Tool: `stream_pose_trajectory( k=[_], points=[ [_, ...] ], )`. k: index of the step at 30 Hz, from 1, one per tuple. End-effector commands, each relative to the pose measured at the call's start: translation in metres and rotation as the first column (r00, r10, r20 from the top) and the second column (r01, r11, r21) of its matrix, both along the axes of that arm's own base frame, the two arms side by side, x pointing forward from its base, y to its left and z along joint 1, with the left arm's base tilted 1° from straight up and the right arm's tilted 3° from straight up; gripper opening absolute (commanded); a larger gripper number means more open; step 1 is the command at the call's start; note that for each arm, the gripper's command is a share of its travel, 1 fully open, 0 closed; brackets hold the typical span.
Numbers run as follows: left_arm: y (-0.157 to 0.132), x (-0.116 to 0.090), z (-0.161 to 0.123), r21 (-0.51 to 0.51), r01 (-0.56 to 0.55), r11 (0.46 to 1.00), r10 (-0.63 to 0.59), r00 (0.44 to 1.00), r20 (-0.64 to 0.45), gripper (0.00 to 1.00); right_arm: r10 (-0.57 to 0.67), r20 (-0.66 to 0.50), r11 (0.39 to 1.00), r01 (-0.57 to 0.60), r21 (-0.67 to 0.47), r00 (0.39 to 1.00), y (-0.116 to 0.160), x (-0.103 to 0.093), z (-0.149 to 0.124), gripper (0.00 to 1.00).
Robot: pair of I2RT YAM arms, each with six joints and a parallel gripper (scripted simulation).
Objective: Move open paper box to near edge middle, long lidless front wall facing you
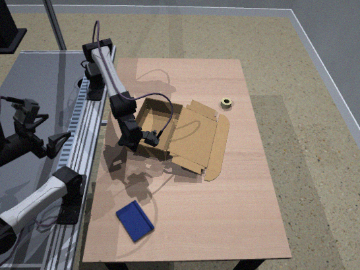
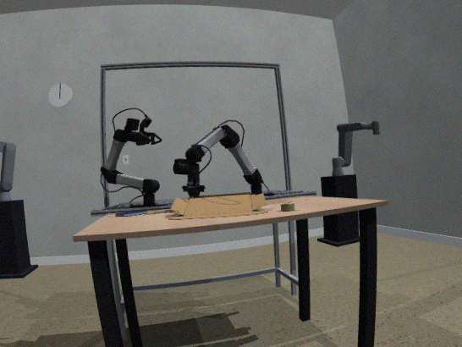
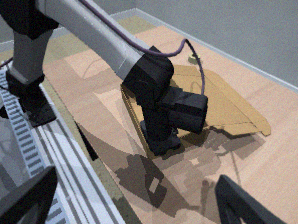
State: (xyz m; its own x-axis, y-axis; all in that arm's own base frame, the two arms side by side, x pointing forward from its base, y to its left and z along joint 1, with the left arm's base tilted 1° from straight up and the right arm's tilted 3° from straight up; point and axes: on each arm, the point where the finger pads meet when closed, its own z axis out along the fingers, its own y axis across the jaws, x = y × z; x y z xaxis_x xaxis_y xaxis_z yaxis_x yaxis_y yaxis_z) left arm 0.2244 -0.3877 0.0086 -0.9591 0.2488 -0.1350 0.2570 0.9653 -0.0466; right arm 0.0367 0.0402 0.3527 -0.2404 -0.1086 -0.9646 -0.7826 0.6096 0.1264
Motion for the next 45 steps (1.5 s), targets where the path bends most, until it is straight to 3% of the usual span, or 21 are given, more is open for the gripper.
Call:
stream_pose_trajectory(
  k=[1, 26, 31, 35, 45],
  points=[
    [-0.015, 0.000, 0.004, -0.023, -0.051, 0.998, 0.051, 0.999, 0.011, 0.00, 0.000, -0.003, 1.000, 0.000, -0.003, 1.000, 0.003, 0.003, 0.003, 1.00],
    [-0.042, 0.006, 0.005, -0.024, -0.241, 0.970, 0.241, 0.970, 0.005, 0.00, 0.000, -0.003, 1.000, 0.000, -0.003, 1.000, 0.003, 0.003, 0.003, 1.00],
    [-0.046, 0.009, 0.005, -0.027, -0.260, 0.965, 0.260, 0.966, 0.010, 0.00, 0.000, -0.003, 1.000, 0.000, -0.003, 1.000, 0.003, 0.003, 0.003, 1.00],
    [-0.048, 0.005, 0.022, -0.101, -0.263, 0.959, 0.264, 0.964, -0.004, 0.00, 0.000, -0.003, 1.000, 0.000, -0.003, 1.000, 0.003, 0.003, 0.003, 1.00],
    [-0.047, 0.004, 0.021, -0.100, -0.264, 0.959, 0.265, 0.964, -0.006, 0.00, 0.000, -0.003, 1.000, 0.000, -0.003, 1.000, 0.003, 0.003, 0.003, 1.00]
  ],
)
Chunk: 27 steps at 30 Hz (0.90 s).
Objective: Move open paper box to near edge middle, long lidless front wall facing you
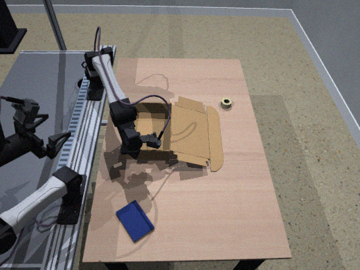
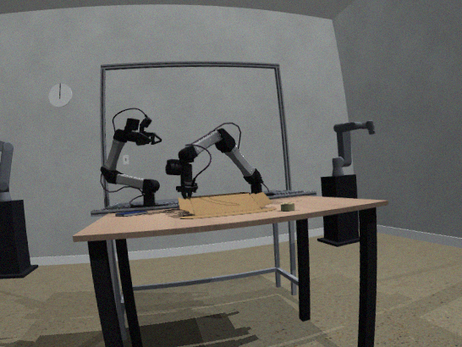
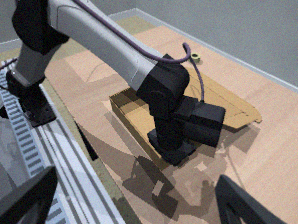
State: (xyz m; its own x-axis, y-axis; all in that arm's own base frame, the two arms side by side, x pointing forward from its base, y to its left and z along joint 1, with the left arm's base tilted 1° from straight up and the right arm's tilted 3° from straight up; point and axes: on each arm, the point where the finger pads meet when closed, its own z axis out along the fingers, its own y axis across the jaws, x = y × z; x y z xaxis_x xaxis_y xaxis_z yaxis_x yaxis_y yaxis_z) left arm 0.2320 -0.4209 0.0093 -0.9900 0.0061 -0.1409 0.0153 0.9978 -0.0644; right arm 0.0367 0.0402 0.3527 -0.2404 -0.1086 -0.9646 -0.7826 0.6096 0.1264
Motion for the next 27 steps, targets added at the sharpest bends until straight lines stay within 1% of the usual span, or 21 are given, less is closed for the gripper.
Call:
stream_pose_trajectory(
  k=[1, 3, 5, 6, 8, 9, 11, 12, 15, 17, 18, 21, 23, 24, 27],
  points=[
    [-0.013, -0.004, 0.020, -0.074, -0.002, 0.997, 0.004, 1.000, 0.017, 0.00, 0.000, -0.003, 1.000, 0.000, -0.003, 1.000, 0.003, 0.003, 0.003, 1.00],
    [-0.013, -0.004, 0.020, -0.074, -0.002, 0.997, 0.004, 1.000, 0.017, 0.00, 0.000, -0.003, 1.000, 0.000, -0.003, 1.000, 0.003, 0.003, 0.003, 1.00],
    [-0.013, -0.004, 0.020, -0.075, -0.002, 0.997, 0.004, 1.000, 0.018, 0.23, 0.000, -0.003, 1.000, 0.000, -0.003, 1.000, 0.003, 0.003, 0.003, 1.00],
    [-0.012, -0.004, 0.025, -0.076, -0.003, 0.997, 0.004, 1.000, 0.020, 0.34, 0.000, -0.003, 1.000, 0.000, -0.003, 1.000, 0.003, 0.003, 0.003, 1.00],
    [-0.010, -0.004, 0.046, -0.089, -0.003, 0.996, 0.006, 0.999, 0.038, 0.57, 0.000, -0.003, 1.000, 0.000, -0.003, 1.000, 0.003, 0.003, 0.003, 1.00],
    [-0.009, -0.004, 0.052, -0.091, -0.003, 0.996, 0.007, 0.999, 0.043, 0.68, 0.000, -0.003, 1.000, 0.000, -0.003, 1.000, 0.003, 0.003, 0.003, 1.00],
    [-0.009, -0.004, 0.055, -0.095, -0.003, 0.995, 0.008, 0.999, 0.046, 0.91, 0.000, -0.003, 1.000, 0.000, -0.003, 1.000, 0.003, 0.003, 0.003, 1.00],
    [-0.010, -0.004, 0.060, -0.099, -0.003, 0.995, 0.008, 0.999, 0.050, 1.00, -0.010, -0.013, 1.000, 0.010, -0.009, 1.000, 0.001, 0.004, 0.000, 1.00],
    [-0.010, -0.007, 0.084, -0.107, -0.003, 0.994, 0.009, 0.998, 0.057, 1.00, -0.039, -0.047, 0.998, 0.036, -0.049, 0.998, 0.000, 0.008, -0.009, 1.00],
    [-0.010, -0.007, 0.084, -0.107, -0.003, 0.994, 0.009, 0.998, 0.057, 1.00, -0.039, -0.047, 0.998, 0.036, -0.049, 0.998, 0.000, 0.008, -0.009, 1.00],
    [-0.007, -0.008, 0.097, -0.114, -0.006, 0.993, 0.013, 0.998, 0.061, 1.00, -0.048, -0.058, 0.997, 0.045, -0.063, 0.997, -0.002, 0.008, -0.014, 1.00],
    [-0.004, -0.013, 0.094, -0.048, -0.007, 0.999, 0.008, 0.999, 0.032, 1.00, -0.071, -0.084, 0.993, 0.063, -0.098, 0.994, -0.007, 0.008, -0.024, 1.00],
    [0.000, -0.017, 0.116, -0.068, -0.008, 0.998, 0.010, 0.999, 0.042, 1.00, -0.080, -0.096, 0.991, 0.069, -0.114, 0.992, -0.010, 0.008, -0.028, 1.00],
    [0.002, -0.018, 0.122, -0.073, -0.008, 0.997, 0.012, 0.999, 0.048, 1.00, -0.081, -0.101, 0.990, 0.068, -0.121, 0.992, -0.010, 0.008, -0.031, 1.00],
    [0.001, -0.016, 0.127, -0.094, -0.010, 0.995, 0.017, 0.997, 0.074, 1.00, -0.068, -0.110, 0.990, 0.054, -0.127, 0.992, -0.009, 0.005, -0.033, 1.00]
  ],
)
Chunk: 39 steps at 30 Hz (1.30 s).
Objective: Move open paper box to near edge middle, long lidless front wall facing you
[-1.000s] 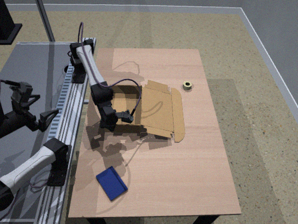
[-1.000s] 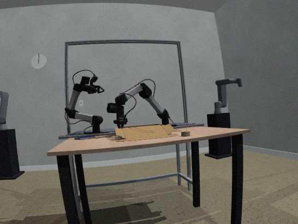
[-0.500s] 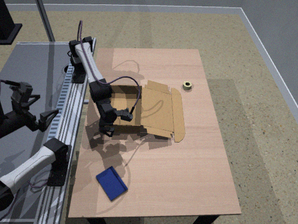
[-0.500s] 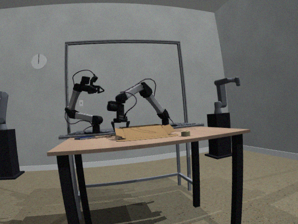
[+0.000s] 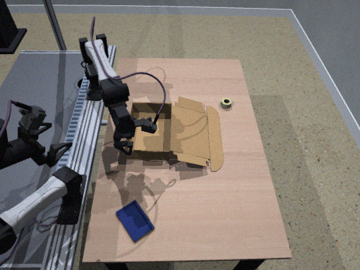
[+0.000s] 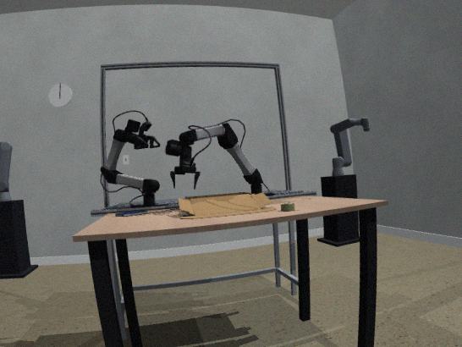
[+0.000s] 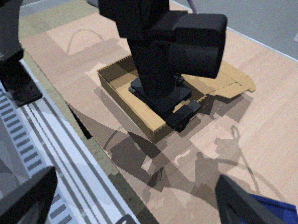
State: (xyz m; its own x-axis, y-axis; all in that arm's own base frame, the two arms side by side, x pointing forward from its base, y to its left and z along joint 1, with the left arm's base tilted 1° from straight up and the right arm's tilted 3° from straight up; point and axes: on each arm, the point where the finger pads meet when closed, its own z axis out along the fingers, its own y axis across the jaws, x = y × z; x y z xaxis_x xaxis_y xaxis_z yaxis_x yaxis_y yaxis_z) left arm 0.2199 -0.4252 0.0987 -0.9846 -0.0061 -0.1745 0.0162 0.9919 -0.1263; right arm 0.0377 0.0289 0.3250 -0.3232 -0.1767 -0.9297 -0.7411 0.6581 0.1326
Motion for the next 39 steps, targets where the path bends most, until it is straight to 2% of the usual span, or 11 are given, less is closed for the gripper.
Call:
stream_pose_trajectory(
  k=[1, 7, 10, 22, 24, 27, 33, 39],
  points=[
    [0.006, -0.003, 0.038, -0.036, -0.012, 0.999, 0.014, 0.999, 0.051, 1.00, -0.008, -0.033, 0.999, 0.007, -0.041, 0.999, 0.002, 0.004, -0.006, 1.00],
    [0.013, -0.002, 0.034, -0.031, -0.019, 0.999, 0.021, 0.996, 0.087, 1.00, 0.019, -0.030, 0.999, -0.020, -0.042, 0.999, 0.005, 0.001, -0.005, 1.00],
    [0.027, -0.001, 0.035, -0.032, -0.031, 0.999, 0.035, 0.990, 0.138, 1.00, 0.049, -0.014, 0.998, -0.049, -0.025, 0.999, 0.009, -0.002, 0.000, 1.00],
    [0.100, -0.015, 0.020, 0.034, -0.063, 0.997, 0.049, 0.948, 0.314, 1.00, 0.140, 0.014, 0.990, -0.140, 0.004, 0.990, 0.020, -0.012, 0.009, 1.00],
    [0.100, -0.015, 0.020, 0.034, -0.063, 0.997, 0.049, 0.948, 0.314, 1.00, 0.140, 0.014, 0.990, -0.140, 0.004, 0.990, 0.020, -0.012, 0.009, 1.00],
    [0.121, -0.021, 0.015, 0.050, -0.072, 0.996, 0.050, 0.935, 0.351, 1.00, 0.163, 0.023, 0.987, -0.163, 0.013, 0.986, 0.023, -0.015, 0.012, 1.00],
    [0.145, -0.029, 0.009, 0.074, -0.075, 0.994, 0.041, 0.921, 0.388, 1.00, 0.187, 0.032, 0.982, -0.188, 0.023, 0.982, 0.026, -0.018, 0.015, 1.00],
    [0.151, -0.033, 0.002, 0.093, -0.067, 0.993, 0.027, 0.925, 0.379, 1.00, 0.191, 0.033, 0.981, -0.192, 0.024, 0.981, 0.026, -0.018, 0.016, 1.00]
  ],
)
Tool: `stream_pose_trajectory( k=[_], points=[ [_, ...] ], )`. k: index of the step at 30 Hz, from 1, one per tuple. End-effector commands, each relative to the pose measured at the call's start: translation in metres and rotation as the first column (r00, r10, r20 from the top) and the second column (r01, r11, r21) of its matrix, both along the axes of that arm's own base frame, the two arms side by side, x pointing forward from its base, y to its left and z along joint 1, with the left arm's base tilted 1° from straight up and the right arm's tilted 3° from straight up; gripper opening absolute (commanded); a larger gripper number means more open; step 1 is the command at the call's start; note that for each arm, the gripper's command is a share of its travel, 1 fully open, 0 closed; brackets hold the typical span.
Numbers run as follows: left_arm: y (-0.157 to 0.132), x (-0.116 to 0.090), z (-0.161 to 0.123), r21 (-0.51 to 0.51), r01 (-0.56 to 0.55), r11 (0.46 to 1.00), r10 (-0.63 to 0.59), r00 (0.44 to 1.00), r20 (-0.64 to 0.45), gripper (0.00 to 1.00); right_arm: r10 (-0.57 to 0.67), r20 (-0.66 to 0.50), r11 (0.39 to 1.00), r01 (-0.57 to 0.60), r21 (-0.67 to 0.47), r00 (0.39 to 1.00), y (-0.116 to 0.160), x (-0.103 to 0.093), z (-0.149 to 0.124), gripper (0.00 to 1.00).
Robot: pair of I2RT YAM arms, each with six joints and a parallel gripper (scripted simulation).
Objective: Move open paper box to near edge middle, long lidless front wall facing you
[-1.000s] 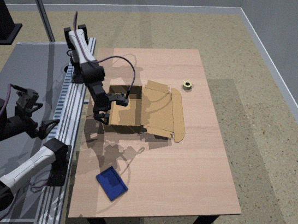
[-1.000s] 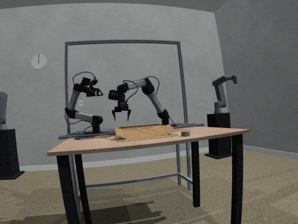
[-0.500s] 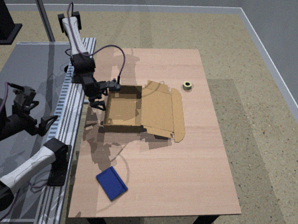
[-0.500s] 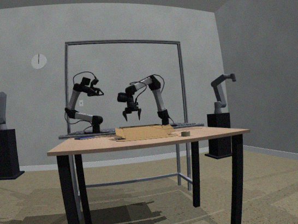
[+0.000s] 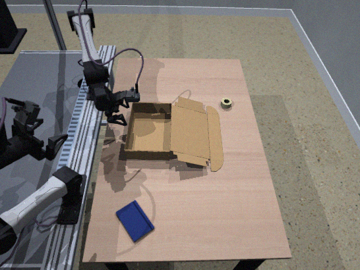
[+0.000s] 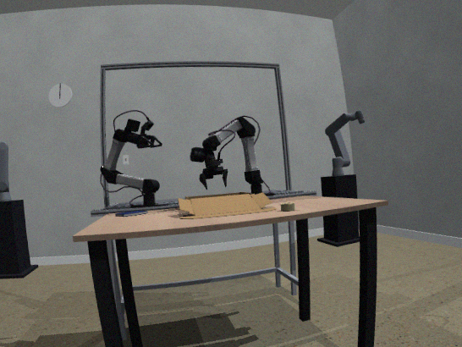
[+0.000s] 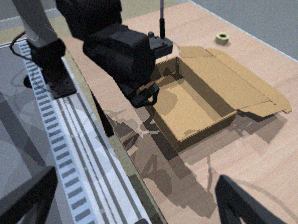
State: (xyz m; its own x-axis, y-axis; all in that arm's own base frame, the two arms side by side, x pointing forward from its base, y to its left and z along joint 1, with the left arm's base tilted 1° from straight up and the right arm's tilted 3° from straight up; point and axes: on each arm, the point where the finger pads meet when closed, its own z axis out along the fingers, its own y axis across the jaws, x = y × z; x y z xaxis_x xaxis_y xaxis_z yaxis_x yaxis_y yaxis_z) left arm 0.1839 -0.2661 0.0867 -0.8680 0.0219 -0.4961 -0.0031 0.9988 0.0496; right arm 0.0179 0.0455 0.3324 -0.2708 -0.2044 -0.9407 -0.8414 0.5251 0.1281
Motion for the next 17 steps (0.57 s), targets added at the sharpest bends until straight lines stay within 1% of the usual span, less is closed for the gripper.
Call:
stream_pose_trajectory(
  k=[1, 3, 17],
  points=[
    [-0.0082, 0.0025, 0.0135, -0.068, 0.001, 0.998, 0.002, 0.999, 0.045, 1.00, 0.028, 0.008, 1.000, -0.028, 0.005, 1.000, 0.0095, 0.0018, 0.0084, 1.00],
    [-0.0102, 0.0033, 0.0170, -0.081, -0.001, 0.997, 0.005, 0.999, 0.047, 1.00, 0.026, 0.006, 1.000, -0.026, 0.008, 1.000, 0.0094, 0.0021, 0.0087, 1.00],
    [-0.0102, 0.0033, 0.0170, -0.081, -0.001, 0.997, 0.005, 0.999, 0.047, 1.00, 0.026, 0.006, 1.000, -0.026, 0.008, 1.000, 0.0094, 0.0021, 0.0087, 1.00]
  ],
)
